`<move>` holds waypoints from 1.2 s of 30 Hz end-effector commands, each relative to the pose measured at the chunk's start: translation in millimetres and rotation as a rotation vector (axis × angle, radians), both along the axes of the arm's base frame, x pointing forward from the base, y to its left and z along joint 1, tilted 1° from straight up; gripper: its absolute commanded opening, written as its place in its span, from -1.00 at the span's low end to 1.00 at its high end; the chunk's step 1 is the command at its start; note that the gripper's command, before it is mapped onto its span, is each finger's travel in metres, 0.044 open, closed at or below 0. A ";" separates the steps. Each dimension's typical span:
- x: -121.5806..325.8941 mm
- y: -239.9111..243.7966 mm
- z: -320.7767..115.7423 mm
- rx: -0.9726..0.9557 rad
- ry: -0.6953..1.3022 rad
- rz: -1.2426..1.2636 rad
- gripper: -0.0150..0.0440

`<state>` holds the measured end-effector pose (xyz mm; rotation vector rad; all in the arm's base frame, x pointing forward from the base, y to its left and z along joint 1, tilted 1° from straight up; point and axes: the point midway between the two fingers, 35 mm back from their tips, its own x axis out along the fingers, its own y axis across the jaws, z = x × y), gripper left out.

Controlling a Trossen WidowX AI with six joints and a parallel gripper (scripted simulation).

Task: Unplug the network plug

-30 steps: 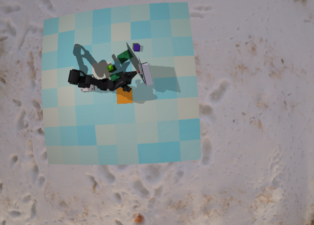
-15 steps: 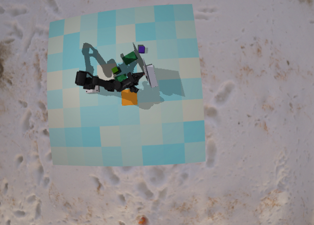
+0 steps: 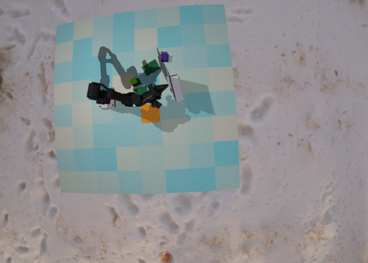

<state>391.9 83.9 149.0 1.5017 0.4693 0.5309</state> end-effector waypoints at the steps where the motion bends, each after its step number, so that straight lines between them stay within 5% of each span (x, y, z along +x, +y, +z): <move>1: 0.4 -0.4 -0.2 -0.001 0.000 -0.003 -0.49; 36: -19.2 -8.4 -1.5 -0.001 0.002 -0.003 -0.49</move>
